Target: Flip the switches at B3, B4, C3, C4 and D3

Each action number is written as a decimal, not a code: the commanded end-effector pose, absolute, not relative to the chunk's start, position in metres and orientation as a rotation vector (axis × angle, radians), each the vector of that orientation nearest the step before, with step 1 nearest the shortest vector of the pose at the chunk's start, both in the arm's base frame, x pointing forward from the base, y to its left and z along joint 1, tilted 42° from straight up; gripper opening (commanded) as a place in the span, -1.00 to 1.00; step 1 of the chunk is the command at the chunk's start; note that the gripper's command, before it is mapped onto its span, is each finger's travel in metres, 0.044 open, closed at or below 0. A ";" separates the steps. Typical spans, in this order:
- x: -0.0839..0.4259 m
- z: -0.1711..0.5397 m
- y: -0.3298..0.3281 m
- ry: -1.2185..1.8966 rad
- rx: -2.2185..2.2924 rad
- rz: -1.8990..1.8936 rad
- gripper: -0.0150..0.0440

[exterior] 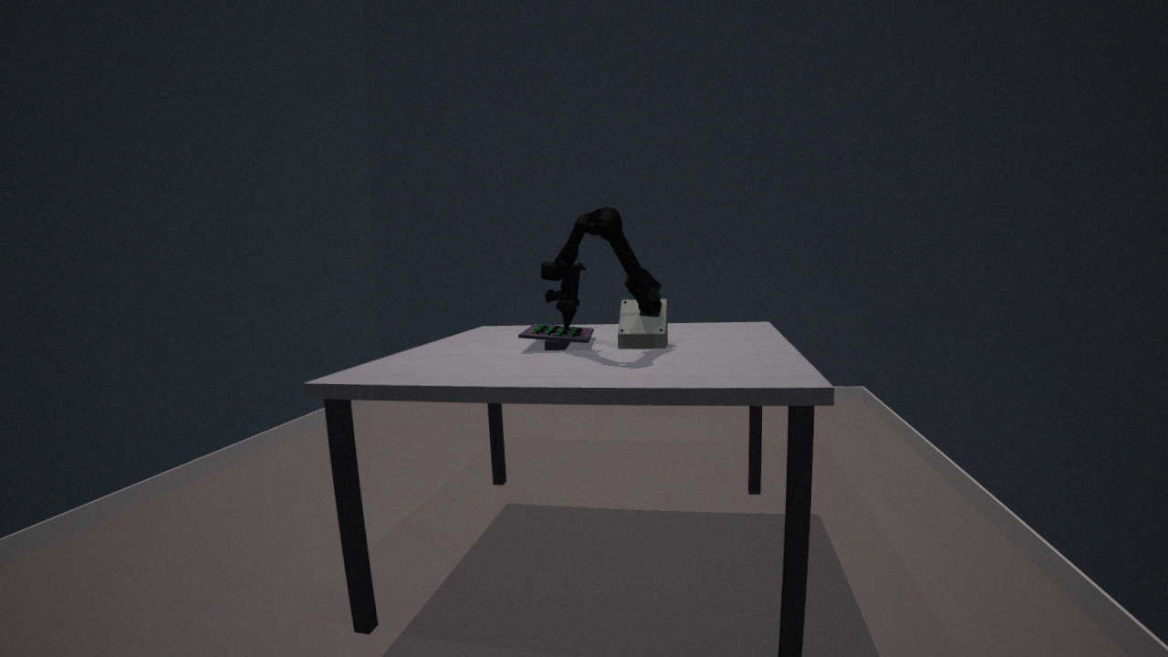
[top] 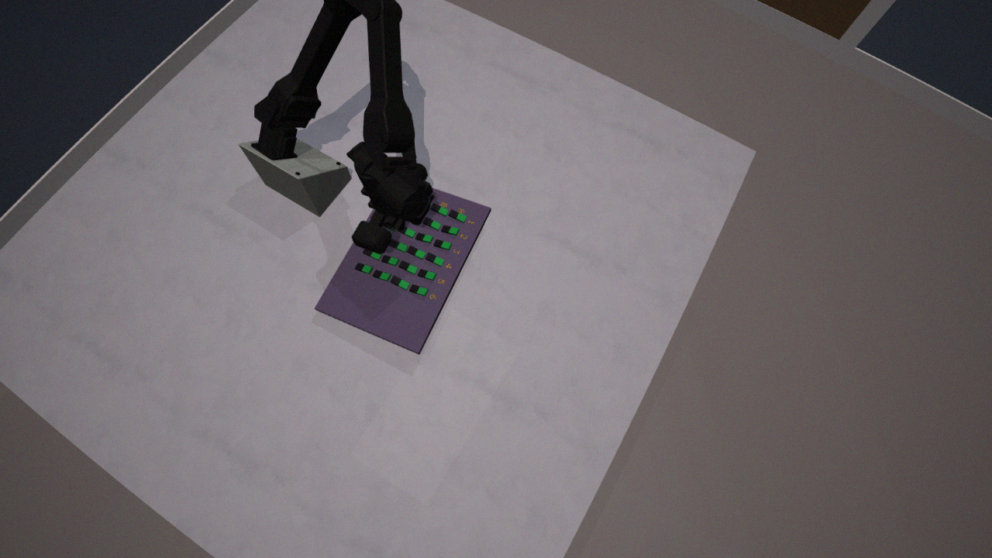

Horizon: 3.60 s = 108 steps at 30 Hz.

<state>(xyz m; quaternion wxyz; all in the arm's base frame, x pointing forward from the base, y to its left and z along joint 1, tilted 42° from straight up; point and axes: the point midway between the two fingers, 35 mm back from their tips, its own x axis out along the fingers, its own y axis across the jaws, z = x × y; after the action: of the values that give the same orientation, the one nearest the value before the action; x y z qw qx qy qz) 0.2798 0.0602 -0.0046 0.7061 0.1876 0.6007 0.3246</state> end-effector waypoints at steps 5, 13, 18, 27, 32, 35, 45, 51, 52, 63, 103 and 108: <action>0.279 -0.006 0.062 1.339 0.427 0.723 -0.49; 0.279 -0.006 0.062 1.339 0.427 0.723 -0.49; 0.279 -0.006 0.062 1.339 0.427 0.723 -0.49; 0.279 -0.007 0.063 1.339 0.427 0.723 -0.49; 0.279 -0.007 0.063 1.339 0.427 0.723 -0.49; 0.279 -0.008 0.063 1.339 0.427 0.723 -0.49; 0.279 -0.009 0.064 1.339 0.427 0.723 -0.49; 0.279 -0.009 0.065 1.339 0.427 0.723 -0.49; 0.279 -0.009 0.065 1.339 0.427 0.723 -0.49; 0.280 -0.008 0.063 1.339 0.418 0.721 -0.49; 0.287 -0.024 0.033 1.339 0.425 0.722 -0.49; 0.287 -0.029 0.037 1.338 0.425 0.722 -0.49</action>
<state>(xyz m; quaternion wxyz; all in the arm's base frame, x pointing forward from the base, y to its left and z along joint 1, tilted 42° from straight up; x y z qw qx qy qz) 0.2889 0.0331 -0.0249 0.7083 0.1857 0.5992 0.3237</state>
